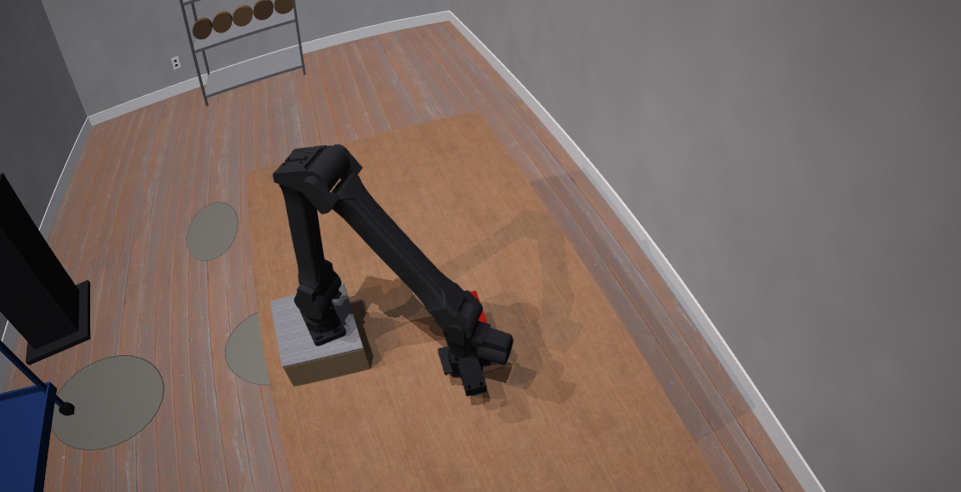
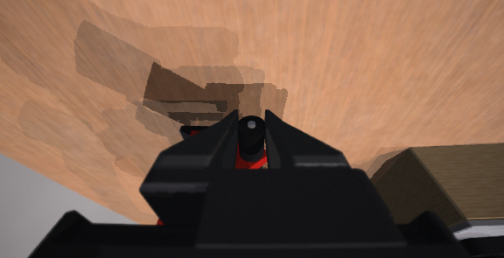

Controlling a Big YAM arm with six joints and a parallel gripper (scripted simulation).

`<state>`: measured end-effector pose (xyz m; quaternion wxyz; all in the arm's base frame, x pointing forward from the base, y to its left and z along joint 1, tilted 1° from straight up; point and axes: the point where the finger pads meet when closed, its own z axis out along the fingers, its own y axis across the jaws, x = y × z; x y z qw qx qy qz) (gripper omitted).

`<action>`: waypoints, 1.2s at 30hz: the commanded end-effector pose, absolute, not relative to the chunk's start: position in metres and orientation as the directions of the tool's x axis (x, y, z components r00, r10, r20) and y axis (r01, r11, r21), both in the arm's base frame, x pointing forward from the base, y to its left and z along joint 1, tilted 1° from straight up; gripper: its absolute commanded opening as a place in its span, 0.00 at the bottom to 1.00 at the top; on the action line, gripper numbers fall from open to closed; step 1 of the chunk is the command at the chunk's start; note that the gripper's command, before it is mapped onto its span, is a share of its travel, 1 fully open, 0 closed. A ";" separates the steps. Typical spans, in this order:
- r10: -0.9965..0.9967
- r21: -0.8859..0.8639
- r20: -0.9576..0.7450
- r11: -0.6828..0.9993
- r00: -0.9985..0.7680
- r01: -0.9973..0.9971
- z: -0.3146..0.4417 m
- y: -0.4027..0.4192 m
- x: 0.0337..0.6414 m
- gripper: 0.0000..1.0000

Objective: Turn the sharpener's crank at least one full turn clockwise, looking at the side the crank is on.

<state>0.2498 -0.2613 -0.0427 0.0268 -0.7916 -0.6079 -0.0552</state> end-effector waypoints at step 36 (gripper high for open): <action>0.962 0.045 0.094 -0.263 0.258 0.964 0.017 -0.270 0.253 0.15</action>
